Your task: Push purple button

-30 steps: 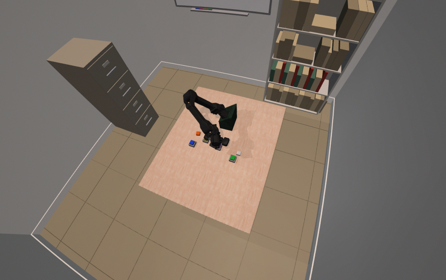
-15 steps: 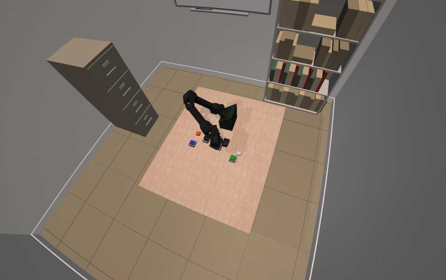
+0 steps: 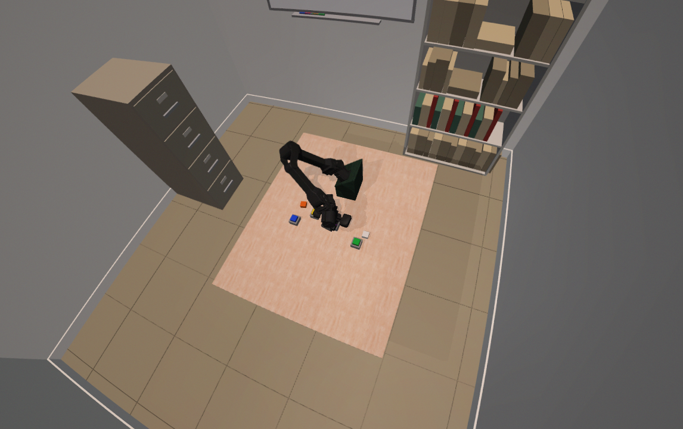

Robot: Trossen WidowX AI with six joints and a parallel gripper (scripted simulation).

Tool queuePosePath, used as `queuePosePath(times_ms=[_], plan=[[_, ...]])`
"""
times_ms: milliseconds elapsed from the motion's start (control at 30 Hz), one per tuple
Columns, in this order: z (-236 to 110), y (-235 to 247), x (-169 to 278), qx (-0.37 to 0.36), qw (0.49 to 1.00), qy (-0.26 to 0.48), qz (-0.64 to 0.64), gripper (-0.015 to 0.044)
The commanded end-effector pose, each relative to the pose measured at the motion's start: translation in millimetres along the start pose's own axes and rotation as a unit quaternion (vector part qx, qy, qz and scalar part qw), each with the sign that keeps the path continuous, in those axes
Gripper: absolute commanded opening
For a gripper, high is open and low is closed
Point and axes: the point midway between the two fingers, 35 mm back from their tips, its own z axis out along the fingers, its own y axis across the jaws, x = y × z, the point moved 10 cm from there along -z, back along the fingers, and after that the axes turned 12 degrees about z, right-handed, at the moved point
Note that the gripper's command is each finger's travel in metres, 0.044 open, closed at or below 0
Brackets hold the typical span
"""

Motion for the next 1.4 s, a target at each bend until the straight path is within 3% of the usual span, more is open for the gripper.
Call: queuePosePath(times_ms=[0, 1100, 1233, 1333, 1367], plan=[[4.5, -0.4, 3.8, 0.006, 1.0, 0.005, -0.007, 0.002], [4.5, -0.4, 3.8, 0.006, 1.0, 0.005, -0.007, 0.002], [-25.4, 0.4, 3.0, 0.005, 1.0, 0.005, -0.007, 0.002], [-27.9, 0.3, 3.3, 0.005, 1.0, 0.006, -0.007, 0.002], [-28.3, 1.4, 3.1, 0.005, 1.0, 0.005, -0.007, 0.0046]])
